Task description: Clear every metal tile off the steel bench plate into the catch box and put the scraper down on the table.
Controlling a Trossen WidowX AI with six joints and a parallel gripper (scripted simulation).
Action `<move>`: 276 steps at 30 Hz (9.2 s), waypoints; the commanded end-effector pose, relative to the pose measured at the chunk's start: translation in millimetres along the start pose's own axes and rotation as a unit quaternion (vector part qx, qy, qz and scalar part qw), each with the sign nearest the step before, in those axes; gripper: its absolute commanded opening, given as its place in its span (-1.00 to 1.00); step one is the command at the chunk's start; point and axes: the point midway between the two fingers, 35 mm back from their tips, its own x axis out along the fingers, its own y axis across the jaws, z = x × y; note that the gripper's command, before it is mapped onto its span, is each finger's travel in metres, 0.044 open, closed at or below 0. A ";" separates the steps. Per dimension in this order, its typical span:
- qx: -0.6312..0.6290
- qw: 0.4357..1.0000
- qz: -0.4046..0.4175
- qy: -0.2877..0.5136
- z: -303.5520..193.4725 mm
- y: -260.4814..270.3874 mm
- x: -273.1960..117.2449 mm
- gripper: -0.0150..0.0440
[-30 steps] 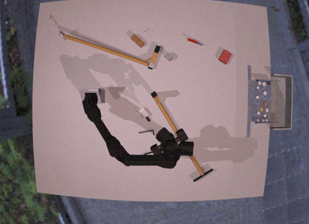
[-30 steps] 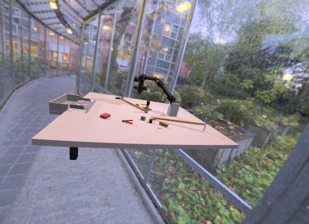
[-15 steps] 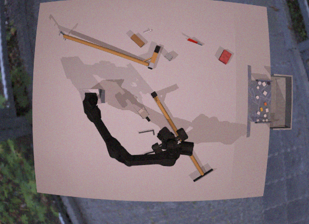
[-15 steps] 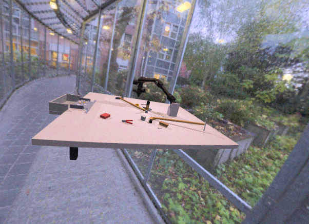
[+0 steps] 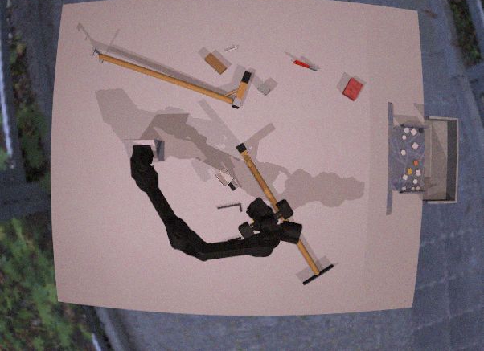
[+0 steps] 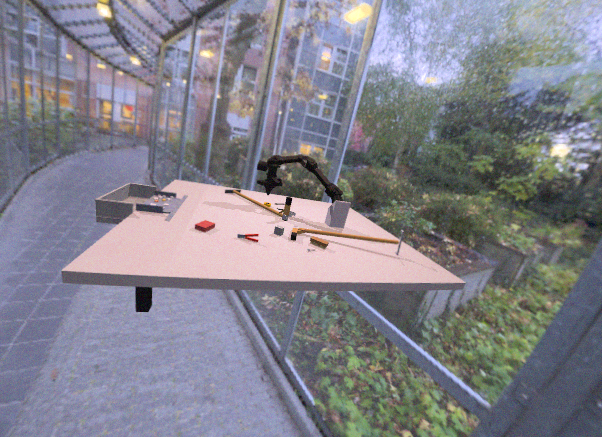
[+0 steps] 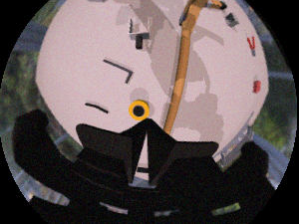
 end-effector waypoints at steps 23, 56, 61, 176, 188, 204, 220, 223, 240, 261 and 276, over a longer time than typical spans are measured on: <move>-0.004 1.000 0.004 0.001 4.7 8.7 68.9 -0.49; 0.000 1.000 0.001 0.004 -0.7 -16.5 74.6 -0.49; 0.001 1.000 0.000 0.005 -1.4 -21.4 74.6 -0.49; 0.017 1.000 -0.012 0.015 6.1 -110.9 74.8 -0.49; 0.017 1.000 -0.012 0.015 6.1 -110.9 74.8 -0.49; 0.023 0.999 -0.020 0.028 0.7 -106.5 37.4 -0.49; 0.197 0.979 -0.032 0.030 -1.5 -101.7 18.7 -0.49; 0.233 0.971 -0.035 0.030 -1.8 -100.7 14.9 -0.49; 0.426 0.903 -0.051 0.028 -3.5 -94.2 -6.5 -0.49; 0.639 0.766 -0.070 0.017 -4.7 -85.1 -32.0 -0.49; 0.768 0.636 -0.082 0.004 -5.5 -78.7 -48.7 -0.49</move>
